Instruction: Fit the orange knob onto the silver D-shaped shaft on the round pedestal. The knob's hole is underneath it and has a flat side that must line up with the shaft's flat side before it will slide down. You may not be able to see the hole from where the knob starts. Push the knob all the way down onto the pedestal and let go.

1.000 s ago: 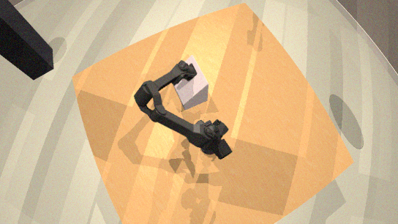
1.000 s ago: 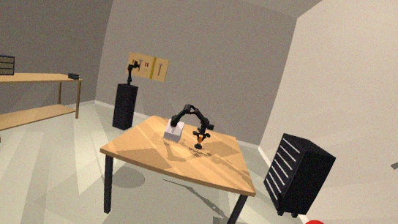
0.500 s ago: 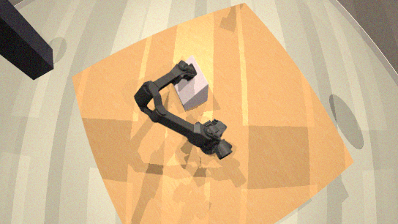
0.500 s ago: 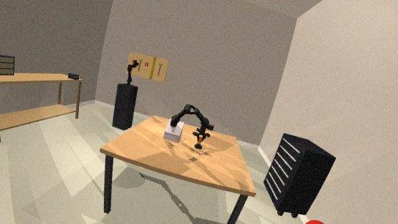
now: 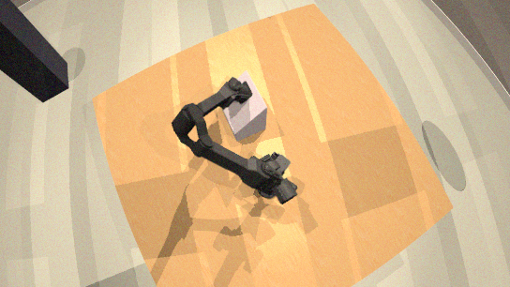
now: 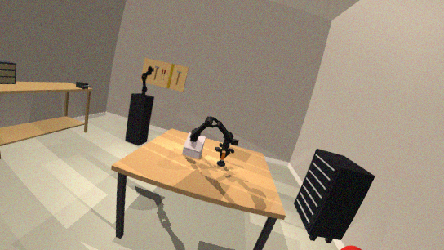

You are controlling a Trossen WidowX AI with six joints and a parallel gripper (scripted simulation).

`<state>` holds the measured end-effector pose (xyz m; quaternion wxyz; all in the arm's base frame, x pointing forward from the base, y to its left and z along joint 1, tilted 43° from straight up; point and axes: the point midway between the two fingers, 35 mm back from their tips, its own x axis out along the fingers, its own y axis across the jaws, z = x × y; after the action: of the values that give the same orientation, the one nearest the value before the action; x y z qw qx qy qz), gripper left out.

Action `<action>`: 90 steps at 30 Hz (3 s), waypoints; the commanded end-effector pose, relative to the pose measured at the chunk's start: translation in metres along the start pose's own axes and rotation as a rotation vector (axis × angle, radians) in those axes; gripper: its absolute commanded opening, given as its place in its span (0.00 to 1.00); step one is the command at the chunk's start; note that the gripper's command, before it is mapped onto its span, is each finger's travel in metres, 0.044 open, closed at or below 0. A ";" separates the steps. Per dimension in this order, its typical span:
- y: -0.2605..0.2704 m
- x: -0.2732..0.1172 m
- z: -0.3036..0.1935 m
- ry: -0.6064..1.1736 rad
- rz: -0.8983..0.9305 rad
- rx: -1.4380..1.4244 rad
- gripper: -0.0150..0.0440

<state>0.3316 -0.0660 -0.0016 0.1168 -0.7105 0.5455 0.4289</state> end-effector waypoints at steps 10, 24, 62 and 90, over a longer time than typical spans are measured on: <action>-0.002 -0.002 0.002 0.002 -0.002 -0.210 0.25; -0.001 0.001 -0.001 0.002 -0.002 -0.210 0.25; -0.001 0.001 0.000 0.002 -0.001 -0.419 0.25; -0.002 -0.003 0.001 0.002 -0.001 -0.629 0.25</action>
<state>0.3328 -0.0640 -0.0001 -0.0776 -0.7163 0.4108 0.5586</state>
